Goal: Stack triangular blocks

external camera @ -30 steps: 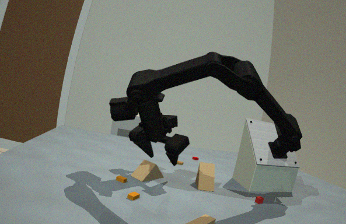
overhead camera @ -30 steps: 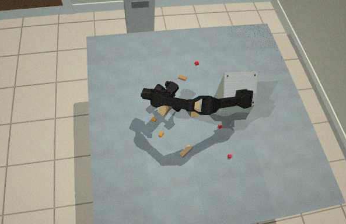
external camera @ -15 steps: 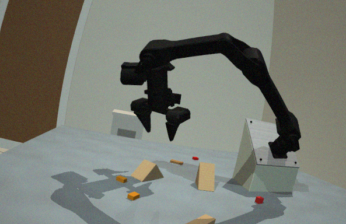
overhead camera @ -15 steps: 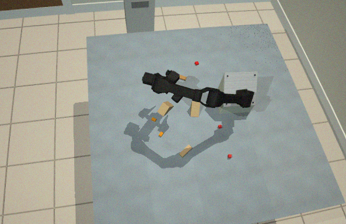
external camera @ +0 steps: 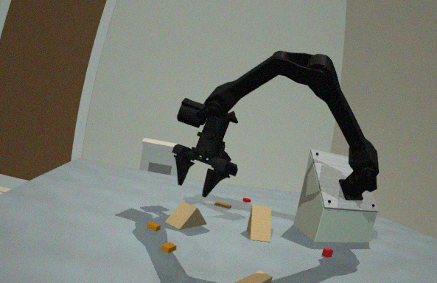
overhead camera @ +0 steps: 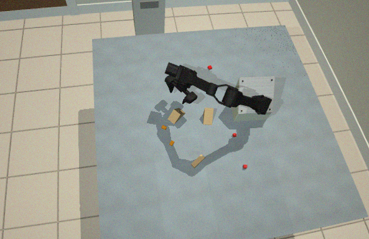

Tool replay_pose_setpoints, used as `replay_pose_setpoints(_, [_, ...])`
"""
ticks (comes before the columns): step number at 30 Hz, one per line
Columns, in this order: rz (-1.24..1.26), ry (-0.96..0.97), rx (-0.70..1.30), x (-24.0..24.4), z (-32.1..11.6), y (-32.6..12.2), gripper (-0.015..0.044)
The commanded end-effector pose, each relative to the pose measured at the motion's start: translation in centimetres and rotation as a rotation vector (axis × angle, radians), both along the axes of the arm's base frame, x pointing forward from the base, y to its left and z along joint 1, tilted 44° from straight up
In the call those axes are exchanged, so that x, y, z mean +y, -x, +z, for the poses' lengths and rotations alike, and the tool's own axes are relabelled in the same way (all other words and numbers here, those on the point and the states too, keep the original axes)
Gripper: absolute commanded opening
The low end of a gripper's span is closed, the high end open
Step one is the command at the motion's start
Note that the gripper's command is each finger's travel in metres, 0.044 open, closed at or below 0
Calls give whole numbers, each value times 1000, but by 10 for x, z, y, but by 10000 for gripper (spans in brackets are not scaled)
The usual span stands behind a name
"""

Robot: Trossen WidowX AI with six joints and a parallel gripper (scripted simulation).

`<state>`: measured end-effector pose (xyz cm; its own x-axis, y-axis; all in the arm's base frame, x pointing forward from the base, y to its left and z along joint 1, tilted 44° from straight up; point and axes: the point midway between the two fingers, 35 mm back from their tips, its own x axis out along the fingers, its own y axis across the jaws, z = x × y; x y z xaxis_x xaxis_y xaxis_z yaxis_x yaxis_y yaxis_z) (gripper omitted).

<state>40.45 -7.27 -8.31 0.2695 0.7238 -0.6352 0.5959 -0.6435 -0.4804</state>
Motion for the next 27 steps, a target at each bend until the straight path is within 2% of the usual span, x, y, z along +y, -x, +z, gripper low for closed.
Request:
replay_pose_setpoints(1, [-184,-332,-314,6,9,43,440])
replay_pose_setpoints(4, [-200,-388,-373,8,15,55,440])
replay_pose_setpoints(18, [-200,-388,-373,8,15,55,440])
replay_pose_setpoints(27, [-181,-369,-321,34,0,31,440])
